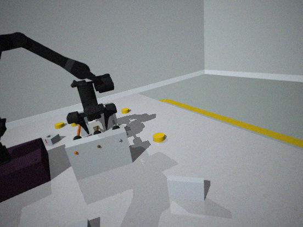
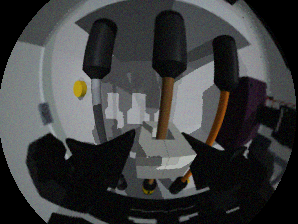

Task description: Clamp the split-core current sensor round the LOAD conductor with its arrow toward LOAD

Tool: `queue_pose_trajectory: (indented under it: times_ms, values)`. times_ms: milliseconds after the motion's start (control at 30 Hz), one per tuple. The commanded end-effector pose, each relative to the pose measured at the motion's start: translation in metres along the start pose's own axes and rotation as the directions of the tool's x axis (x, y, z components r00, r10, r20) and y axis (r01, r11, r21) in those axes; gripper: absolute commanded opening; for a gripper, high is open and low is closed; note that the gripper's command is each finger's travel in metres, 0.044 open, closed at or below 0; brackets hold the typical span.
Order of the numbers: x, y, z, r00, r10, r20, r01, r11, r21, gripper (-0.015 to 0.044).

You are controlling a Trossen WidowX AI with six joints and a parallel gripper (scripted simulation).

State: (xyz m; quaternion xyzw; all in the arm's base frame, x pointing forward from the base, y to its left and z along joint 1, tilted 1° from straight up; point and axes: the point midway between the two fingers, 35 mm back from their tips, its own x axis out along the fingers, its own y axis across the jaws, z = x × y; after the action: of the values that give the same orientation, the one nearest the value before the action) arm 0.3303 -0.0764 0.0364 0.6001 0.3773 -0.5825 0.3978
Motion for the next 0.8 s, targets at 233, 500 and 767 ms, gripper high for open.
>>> queue_pose_trajectory:
  times_ms: [233, 500, 767]
  values:
    - [-0.0002, 0.0, 0.0001, 1.0, -0.001, 0.0, 0.001, 1.0, 0.0, 0.0266]
    - [-0.0002, 0.0, 0.0001, 1.0, -0.001, 0.0, 0.001, 1.0, 0.0, 0.0213]
    - [-0.0009, -0.0005, 0.0002, 1.0, -0.002, 0.0, 0.002, 1.0, 0.0, 0.0003]
